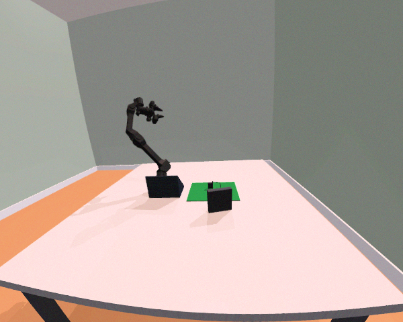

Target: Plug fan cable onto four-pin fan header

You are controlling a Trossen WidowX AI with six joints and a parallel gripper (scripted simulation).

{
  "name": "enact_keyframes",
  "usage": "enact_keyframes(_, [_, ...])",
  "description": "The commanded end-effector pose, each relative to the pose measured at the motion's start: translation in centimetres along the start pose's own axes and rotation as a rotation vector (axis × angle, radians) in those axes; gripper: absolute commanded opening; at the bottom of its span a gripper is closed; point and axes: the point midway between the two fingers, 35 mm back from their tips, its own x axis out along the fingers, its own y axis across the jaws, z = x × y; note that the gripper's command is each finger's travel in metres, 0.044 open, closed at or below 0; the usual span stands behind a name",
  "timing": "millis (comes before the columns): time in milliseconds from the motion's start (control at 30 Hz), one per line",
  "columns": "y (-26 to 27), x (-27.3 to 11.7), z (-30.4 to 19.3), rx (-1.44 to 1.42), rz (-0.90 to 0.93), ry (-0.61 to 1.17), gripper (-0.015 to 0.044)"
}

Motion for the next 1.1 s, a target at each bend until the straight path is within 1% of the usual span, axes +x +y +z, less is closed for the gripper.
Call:
enact_keyframes(0, [0.0, 0.0, 0.0, 0.0, 0.0, 0.0, 0.0306])
enact_keyframes(100, [0.2, 0.6, 0.1, 0.004, 0.016, 0.002, 0.0385])
enact_keyframes(167, [0.8, 2.4, 0.2, 0.016, 0.064, 0.009, 0.0437])
enact_keyframes(400, [6.3, 12.7, -0.3, 0.133, 0.364, 0.083, 0.044])
enact_keyframes(533, [10.8, 17.8, -2.1, 0.251, 0.542, 0.174, 0.044])
enact_keyframes(633, [14.5, 20.8, -4.1, 0.355, 0.667, 0.253, 0.044])
enact_keyframes(767, [19.5, 23.8, -7.6, 0.503, 0.797, 0.373, 0.044])
enact_keyframes(867, [23.8, 25.1, -10.9, 0.641, 0.893, 0.476, 0.044])
enact_keyframes(967, [28.4, 25.3, -14.0, 0.809, 0.998, 0.589, 0.044])
enact_keyframes(1067, [32.9, 24.6, -17.0, 0.993, 1.089, 0.711, 0.044])
